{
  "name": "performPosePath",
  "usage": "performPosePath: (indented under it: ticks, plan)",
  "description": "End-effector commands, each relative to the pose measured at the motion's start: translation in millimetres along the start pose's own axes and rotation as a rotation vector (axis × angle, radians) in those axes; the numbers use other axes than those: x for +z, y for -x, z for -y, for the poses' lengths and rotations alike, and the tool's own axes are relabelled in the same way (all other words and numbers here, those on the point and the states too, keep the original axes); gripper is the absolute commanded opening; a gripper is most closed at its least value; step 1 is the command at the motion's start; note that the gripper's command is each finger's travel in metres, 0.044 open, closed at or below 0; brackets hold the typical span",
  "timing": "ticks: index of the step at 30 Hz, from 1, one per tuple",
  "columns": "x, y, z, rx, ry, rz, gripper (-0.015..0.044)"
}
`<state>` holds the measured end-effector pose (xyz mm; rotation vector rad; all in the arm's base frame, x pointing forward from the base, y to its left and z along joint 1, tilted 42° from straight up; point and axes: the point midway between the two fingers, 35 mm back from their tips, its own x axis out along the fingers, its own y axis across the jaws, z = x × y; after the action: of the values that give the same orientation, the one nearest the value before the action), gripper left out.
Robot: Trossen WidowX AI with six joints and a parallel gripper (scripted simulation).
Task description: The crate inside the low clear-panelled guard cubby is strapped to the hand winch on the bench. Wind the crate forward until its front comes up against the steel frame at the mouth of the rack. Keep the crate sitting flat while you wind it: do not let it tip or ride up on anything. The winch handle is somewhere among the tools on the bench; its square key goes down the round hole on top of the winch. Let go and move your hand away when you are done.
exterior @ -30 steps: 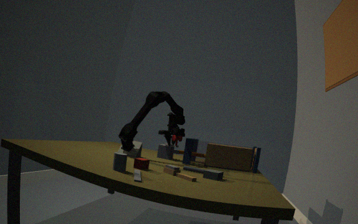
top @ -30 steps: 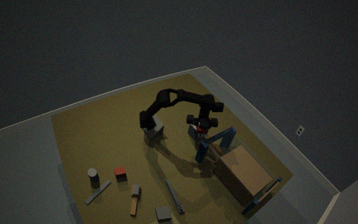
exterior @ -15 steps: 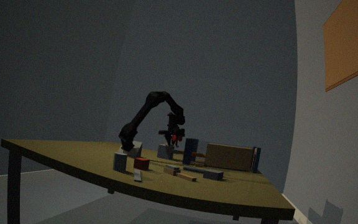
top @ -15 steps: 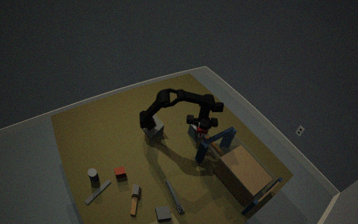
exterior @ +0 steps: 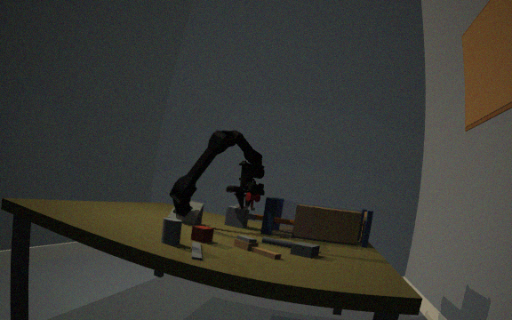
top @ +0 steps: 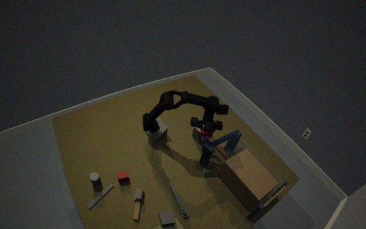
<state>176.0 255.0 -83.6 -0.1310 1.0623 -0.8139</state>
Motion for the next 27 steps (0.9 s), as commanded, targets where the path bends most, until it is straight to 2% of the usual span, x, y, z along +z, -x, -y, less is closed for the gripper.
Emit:
performPosePath:
  ticks: [1, 27]
  plan:
    - [-0.5, -4.6, 2.1, -0.013, -0.044, -0.004, 0.0]
    - [-0.2, -4.1, -4.4, 0.001, 0.101, -0.006, 0.0]
